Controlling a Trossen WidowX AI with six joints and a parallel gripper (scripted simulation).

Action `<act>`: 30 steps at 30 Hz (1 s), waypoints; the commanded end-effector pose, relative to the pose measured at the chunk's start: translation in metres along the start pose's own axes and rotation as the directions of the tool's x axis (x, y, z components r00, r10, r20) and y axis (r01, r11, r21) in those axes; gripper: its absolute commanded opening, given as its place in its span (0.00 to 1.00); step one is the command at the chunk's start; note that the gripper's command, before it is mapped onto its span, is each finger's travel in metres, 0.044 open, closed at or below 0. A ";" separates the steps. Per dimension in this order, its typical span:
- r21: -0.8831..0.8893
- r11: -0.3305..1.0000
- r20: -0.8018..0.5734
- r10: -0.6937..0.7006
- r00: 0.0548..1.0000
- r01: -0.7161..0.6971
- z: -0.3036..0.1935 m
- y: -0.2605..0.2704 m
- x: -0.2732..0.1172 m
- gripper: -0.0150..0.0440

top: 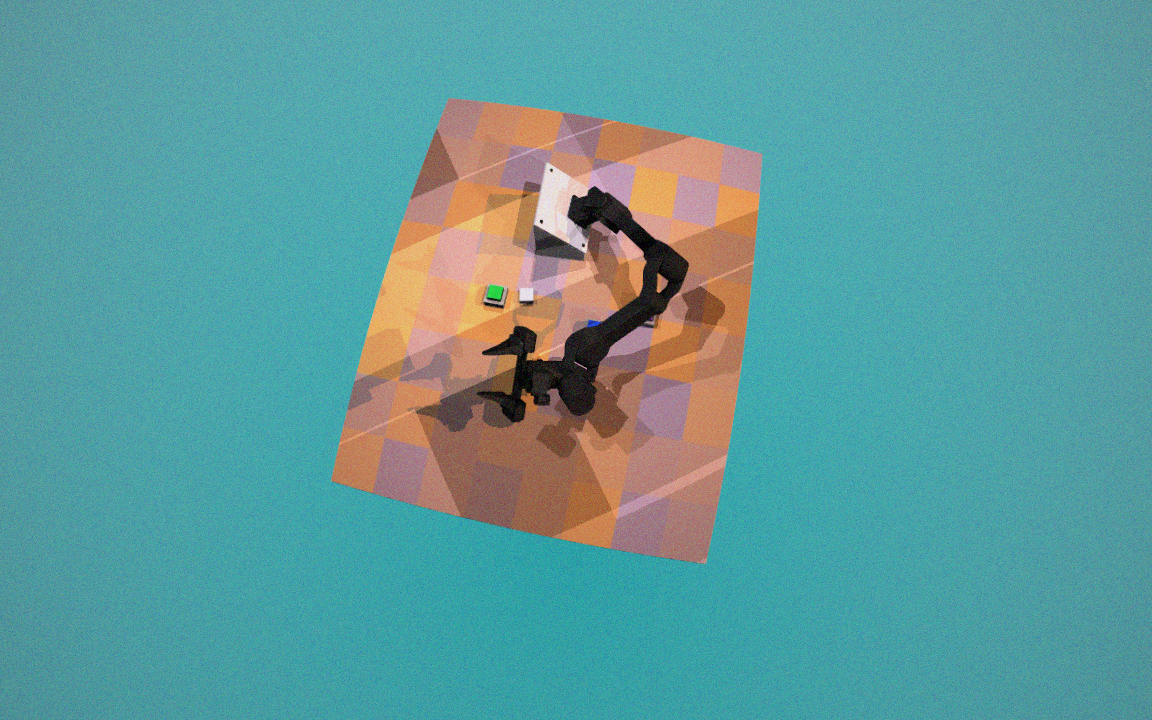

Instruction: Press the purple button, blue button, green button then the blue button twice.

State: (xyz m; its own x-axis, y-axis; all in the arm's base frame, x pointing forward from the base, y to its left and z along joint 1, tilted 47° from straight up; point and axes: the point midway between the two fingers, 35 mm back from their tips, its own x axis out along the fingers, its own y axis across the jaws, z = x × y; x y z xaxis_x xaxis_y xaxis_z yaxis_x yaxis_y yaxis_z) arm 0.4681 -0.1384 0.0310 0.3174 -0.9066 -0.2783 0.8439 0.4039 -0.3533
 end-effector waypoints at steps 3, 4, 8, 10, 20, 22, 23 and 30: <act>-0.093 0.988 -0.081 0.116 0.990 -0.123 0.002 0.005 -0.006 0.93; -0.147 0.967 -0.144 0.189 0.971 -0.210 0.001 0.006 -0.012 0.93; -0.252 0.793 -0.432 0.420 0.798 -0.554 -0.009 -0.003 -0.055 0.93; -0.230 0.671 -0.573 0.492 0.655 -0.705 -0.017 -0.017 -0.086 0.93; -0.077 0.437 -0.766 0.549 0.334 -0.896 -0.026 -0.057 -0.155 0.93; -0.023 0.383 -0.796 0.552 0.249 -0.923 -0.027 -0.068 -0.173 0.93; 0.007 0.356 -0.809 0.552 0.204 -0.934 -0.027 -0.075 -0.182 0.93; 0.268 0.171 -0.836 0.530 -0.140 -0.948 -0.019 -0.127 -0.256 0.93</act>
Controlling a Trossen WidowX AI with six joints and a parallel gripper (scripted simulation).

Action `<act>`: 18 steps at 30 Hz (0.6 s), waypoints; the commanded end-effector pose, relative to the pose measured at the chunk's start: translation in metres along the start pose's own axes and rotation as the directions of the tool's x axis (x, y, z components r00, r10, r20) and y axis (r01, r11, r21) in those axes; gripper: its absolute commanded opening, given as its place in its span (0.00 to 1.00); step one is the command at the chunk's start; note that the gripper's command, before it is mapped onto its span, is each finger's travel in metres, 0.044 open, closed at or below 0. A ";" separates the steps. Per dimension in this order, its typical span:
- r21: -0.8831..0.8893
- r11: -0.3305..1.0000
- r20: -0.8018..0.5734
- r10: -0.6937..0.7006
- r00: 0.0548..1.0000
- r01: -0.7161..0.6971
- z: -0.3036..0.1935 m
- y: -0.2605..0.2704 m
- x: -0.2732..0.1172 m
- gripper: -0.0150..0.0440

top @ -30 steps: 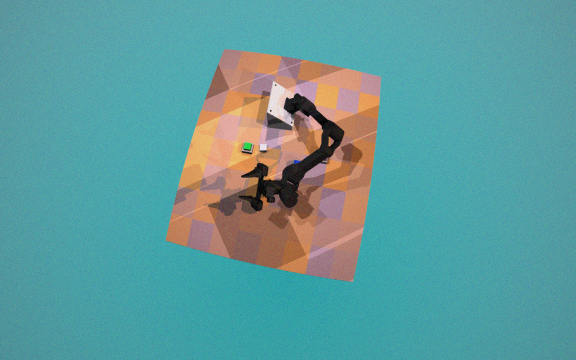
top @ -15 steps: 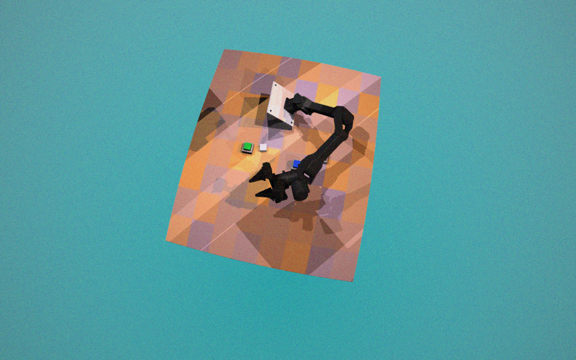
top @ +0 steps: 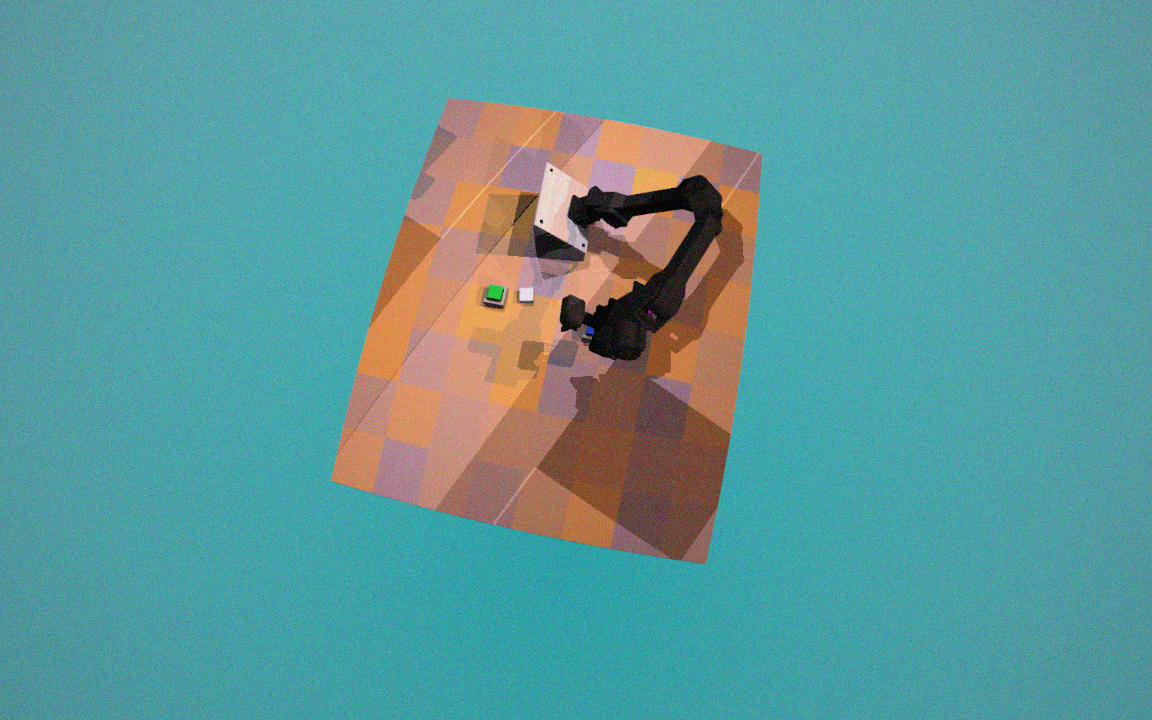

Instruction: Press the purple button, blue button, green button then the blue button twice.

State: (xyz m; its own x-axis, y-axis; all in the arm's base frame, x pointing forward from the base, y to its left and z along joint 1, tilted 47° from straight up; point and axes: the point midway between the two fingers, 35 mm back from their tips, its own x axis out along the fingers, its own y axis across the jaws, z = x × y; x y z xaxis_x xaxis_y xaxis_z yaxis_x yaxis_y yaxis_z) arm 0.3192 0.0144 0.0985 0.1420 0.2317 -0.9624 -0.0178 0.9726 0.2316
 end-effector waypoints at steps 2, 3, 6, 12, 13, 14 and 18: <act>0.024 0.948 -0.122 0.319 0.940 -0.319 -0.060 0.055 -0.046 0.93; 0.035 0.930 -0.134 0.367 0.921 -0.366 -0.068 0.063 -0.054 0.93; 0.077 0.862 -0.157 0.507 0.848 -0.501 -0.092 0.088 -0.082 0.93; 0.090 0.839 -0.160 0.544 0.824 -0.537 -0.098 0.095 -0.090 0.93; 0.090 0.839 -0.160 0.544 0.824 -0.537 -0.098 0.095 -0.090 0.93; 0.090 0.839 -0.160 0.544 0.824 -0.537 -0.098 0.095 -0.090 0.93; 0.089 0.841 -0.160 0.541 0.826 -0.533 -0.100 0.104 -0.075 0.80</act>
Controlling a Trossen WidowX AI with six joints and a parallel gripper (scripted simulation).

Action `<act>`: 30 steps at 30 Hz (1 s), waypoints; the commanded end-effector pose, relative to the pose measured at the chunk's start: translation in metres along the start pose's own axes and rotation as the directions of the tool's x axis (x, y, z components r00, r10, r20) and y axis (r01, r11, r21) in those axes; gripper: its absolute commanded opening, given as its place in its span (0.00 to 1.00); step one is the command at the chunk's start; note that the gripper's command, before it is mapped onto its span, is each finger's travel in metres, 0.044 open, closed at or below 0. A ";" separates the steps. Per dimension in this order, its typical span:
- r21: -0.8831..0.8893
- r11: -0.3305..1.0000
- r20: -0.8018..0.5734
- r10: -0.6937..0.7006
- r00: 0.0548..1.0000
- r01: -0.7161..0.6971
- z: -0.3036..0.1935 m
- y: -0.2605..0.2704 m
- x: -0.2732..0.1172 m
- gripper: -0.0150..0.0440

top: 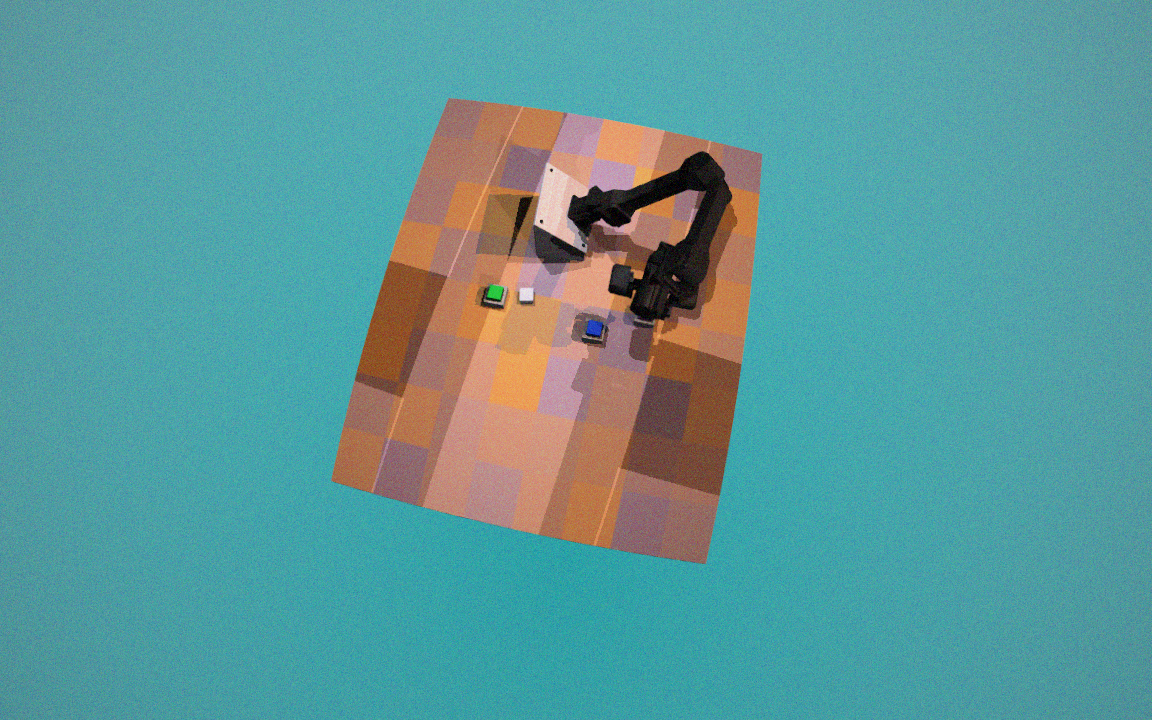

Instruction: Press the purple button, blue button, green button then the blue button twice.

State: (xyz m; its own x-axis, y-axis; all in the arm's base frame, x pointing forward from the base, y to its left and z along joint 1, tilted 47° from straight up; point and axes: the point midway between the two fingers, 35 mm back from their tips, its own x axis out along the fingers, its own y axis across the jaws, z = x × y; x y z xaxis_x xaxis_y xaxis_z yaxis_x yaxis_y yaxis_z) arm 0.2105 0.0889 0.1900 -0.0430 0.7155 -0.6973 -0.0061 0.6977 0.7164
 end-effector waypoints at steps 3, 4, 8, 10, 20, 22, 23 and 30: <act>0.002 1.000 -0.006 0.010 1.000 -0.010 -0.003 0.002 0.051 0.67; 0.002 1.000 -0.007 0.012 1.000 -0.012 -0.003 0.002 0.056 0.62; 0.002 1.000 -0.007 0.013 1.000 -0.013 -0.004 0.003 0.058 0.44; 0.002 1.000 -0.007 0.013 1.000 -0.013 -0.004 0.003 0.058 0.35; 0.002 1.000 -0.007 0.013 1.000 -0.013 -0.004 0.003 0.058 0.29; 0.002 1.000 -0.007 0.013 1.000 -0.013 -0.004 0.003 0.059 0.29; 0.002 1.000 -0.007 0.013 1.000 -0.013 -0.004 0.003 0.061 0.29; 0.002 1.000 -0.007 0.012 1.000 -0.012 -0.003 0.003 0.072 0.29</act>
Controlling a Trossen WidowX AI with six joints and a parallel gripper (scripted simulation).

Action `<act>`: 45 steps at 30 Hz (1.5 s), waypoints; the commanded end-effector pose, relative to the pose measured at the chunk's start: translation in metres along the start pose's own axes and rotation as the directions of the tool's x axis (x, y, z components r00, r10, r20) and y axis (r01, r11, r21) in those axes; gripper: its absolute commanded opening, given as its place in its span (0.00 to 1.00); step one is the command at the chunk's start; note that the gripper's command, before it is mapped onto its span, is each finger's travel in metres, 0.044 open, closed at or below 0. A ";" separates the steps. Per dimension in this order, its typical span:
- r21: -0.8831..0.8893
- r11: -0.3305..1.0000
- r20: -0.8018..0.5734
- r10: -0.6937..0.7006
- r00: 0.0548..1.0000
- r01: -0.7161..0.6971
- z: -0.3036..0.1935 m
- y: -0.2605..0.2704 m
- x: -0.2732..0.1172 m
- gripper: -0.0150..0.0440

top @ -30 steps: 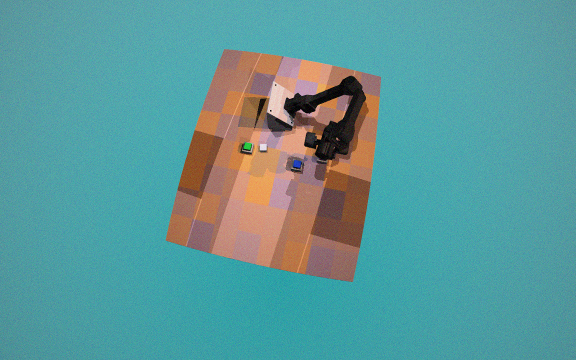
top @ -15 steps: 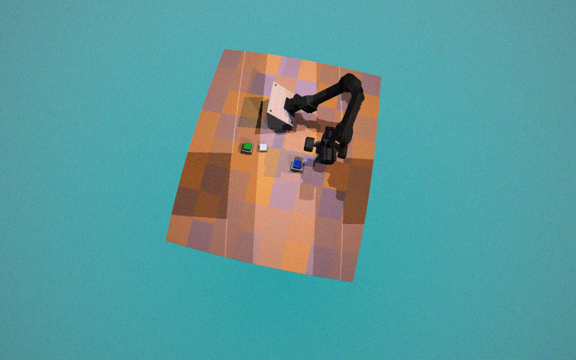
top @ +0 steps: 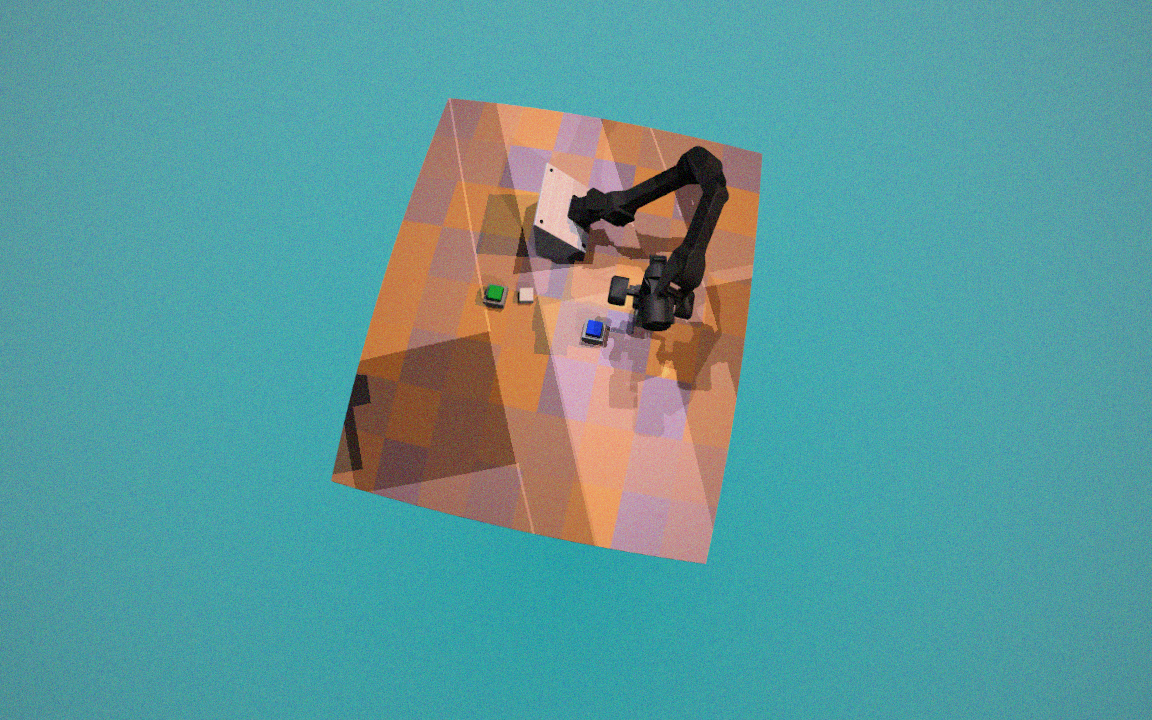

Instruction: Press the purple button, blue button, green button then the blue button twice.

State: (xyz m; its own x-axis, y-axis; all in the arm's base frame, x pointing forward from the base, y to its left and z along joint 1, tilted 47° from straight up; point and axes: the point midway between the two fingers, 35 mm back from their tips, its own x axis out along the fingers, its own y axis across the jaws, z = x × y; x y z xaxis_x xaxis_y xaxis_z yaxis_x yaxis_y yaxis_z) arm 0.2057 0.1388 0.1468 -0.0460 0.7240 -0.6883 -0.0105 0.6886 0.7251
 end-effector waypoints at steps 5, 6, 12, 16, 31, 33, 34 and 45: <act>0.007 1.000 -0.004 0.000 1.000 0.000 -0.001 -0.001 0.013 0.29; 0.007 1.000 -0.004 0.000 1.000 0.000 -0.001 -0.001 0.015 0.29; 0.007 1.000 -0.004 0.002 1.000 -0.002 -0.002 -0.001 0.024 0.29; 0.007 1.000 -0.004 0.002 1.000 -0.002 -0.002 -0.001 0.025 0.29; 0.007 1.000 -0.004 0.002 1.000 -0.002 -0.002 -0.001 0.025 0.29; 0.001 1.000 0.000 0.004 1.000 -0.004 -0.001 0.000 0.022 0.29; 0.002 1.000 -0.001 0.003 1.000 -0.003 -0.001 0.000 0.017 0.29; 0.008 1.000 -0.004 -0.006 1.000 0.006 0.000 -0.002 -0.051 0.29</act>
State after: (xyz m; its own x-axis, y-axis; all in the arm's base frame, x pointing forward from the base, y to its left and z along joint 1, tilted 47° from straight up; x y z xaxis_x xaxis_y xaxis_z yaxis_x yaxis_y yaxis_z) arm 0.2028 0.1211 0.1585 -0.0670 0.7198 -0.6909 0.0051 0.6927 0.7212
